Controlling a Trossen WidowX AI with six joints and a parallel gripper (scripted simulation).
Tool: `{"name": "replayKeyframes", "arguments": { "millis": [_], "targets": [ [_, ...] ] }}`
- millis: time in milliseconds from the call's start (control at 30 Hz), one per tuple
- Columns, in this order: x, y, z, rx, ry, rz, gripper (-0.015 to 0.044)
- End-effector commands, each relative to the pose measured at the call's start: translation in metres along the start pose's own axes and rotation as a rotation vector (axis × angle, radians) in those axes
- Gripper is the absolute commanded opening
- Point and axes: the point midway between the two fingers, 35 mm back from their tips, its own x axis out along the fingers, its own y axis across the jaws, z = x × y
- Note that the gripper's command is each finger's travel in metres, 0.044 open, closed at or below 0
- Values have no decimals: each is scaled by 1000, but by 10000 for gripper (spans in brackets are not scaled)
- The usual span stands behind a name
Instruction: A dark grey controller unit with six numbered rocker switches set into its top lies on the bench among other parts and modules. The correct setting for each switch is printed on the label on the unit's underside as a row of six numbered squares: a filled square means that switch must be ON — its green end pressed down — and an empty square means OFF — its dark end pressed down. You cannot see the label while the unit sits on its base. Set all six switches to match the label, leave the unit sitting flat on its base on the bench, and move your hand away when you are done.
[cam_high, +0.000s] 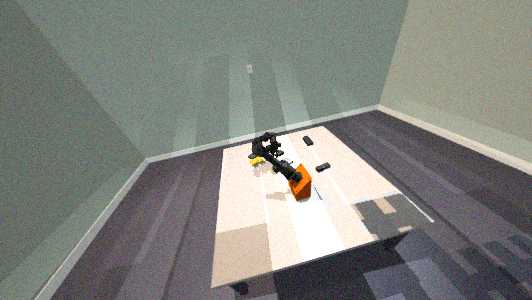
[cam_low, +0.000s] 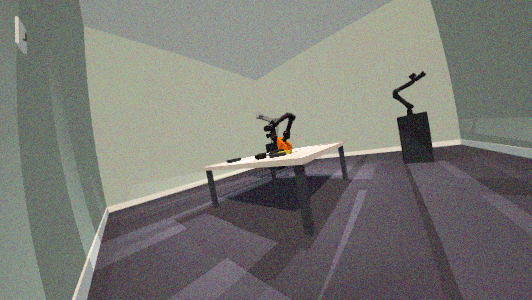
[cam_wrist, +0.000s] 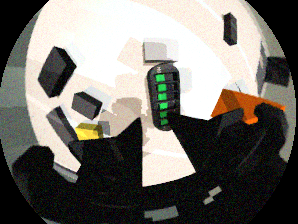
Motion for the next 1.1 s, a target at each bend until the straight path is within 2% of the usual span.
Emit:
{"name": "replayKeyframes", "arguments": {
  "millis": [0, 233, 300, 367, 533, 867, 1067],
  "targets": [
    [0, 0, 0, 0, 0, -1, 263],
    [0, 0, 0, 0, 0, -1, 440],
    [0, 0, 0, 0, 0, -1, 440],
    [-10, 1, 1, 0, -2, -1, 387],
    [-77, 0, 1, 1, -3, -3, 256],
    [-80, 0, 0, 1, -3, -3, 0],
    [-80, 0, 0, 1, -3, -3, 0]
  ]
}}
